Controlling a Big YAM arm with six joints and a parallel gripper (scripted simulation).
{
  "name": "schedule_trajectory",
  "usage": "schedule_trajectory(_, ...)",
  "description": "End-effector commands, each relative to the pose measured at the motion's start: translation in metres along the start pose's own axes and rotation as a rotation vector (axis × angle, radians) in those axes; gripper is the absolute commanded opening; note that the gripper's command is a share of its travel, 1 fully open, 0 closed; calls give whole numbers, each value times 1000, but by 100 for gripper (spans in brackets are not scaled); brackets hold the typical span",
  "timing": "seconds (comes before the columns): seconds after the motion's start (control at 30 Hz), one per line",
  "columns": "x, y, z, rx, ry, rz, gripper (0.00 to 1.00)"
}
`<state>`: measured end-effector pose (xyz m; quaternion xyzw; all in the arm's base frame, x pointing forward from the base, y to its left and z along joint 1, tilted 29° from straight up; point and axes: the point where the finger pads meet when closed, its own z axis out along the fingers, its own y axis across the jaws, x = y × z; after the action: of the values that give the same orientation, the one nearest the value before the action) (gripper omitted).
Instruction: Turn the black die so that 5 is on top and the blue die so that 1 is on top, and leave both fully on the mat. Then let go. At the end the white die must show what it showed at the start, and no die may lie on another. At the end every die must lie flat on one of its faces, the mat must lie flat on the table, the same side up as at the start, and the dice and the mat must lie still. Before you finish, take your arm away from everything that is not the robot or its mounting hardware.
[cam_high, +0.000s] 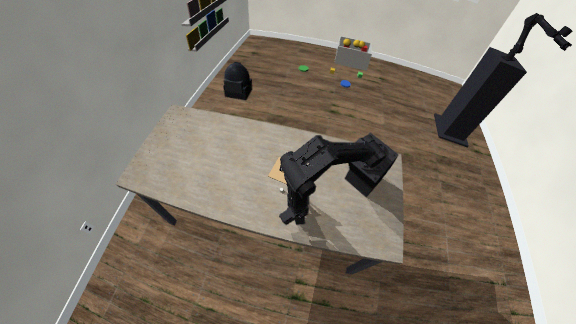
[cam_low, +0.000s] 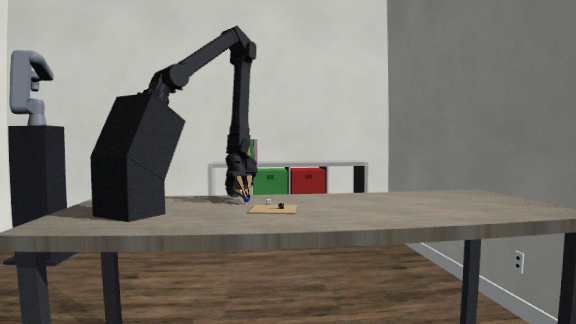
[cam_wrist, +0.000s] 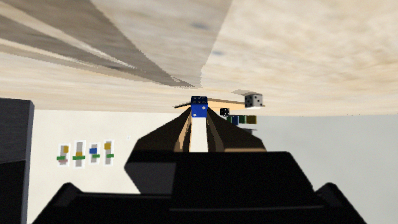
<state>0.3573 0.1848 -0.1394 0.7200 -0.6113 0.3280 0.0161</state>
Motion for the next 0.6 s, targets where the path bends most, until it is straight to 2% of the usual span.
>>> schedule_trajectory(0.0,-8,-1,-1,14,-6,2,12)
schedule_trajectory(0.23,-11,-6,-2,22,-12,11,12)
schedule_trajectory(0.33,-12,0,3,11,-5,0,12)
schedule_trajectory(0.57,-10,-4,-1,19,-10,7,12)
